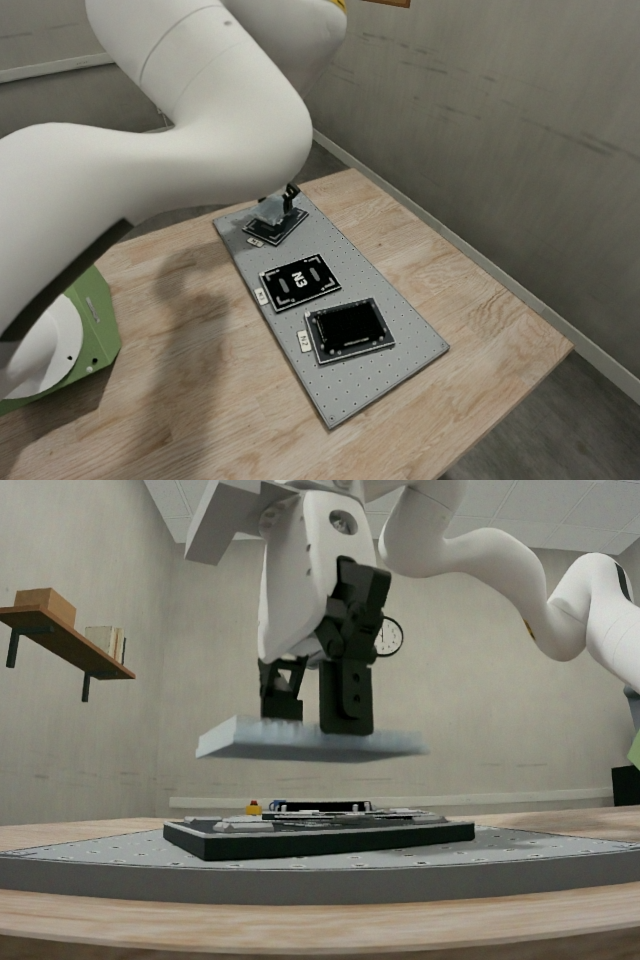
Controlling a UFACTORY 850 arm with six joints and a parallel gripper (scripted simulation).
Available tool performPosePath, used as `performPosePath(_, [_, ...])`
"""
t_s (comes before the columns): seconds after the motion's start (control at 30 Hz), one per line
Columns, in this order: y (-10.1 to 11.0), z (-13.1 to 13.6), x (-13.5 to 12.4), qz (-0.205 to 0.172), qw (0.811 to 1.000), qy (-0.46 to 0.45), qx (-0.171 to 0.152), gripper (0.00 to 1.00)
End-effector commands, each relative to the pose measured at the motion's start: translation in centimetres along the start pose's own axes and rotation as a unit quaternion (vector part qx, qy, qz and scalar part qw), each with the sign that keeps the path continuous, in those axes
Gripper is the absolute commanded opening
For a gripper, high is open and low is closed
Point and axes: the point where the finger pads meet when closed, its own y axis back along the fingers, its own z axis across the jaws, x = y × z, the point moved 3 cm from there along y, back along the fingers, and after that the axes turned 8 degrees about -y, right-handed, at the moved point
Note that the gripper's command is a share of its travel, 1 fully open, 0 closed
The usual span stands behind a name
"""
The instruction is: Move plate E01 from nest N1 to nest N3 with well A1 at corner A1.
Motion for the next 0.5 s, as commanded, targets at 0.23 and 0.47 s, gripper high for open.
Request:
performPosePath(0.23, [1.8, 0.0, 0.1, 0.001, 1.0, 0.0, 0.0, 0.0])
performPosePath(0.47, [3.0, 0.0, 0.1, 0.001, 1.0, 0.0, 0.0, 0.0])
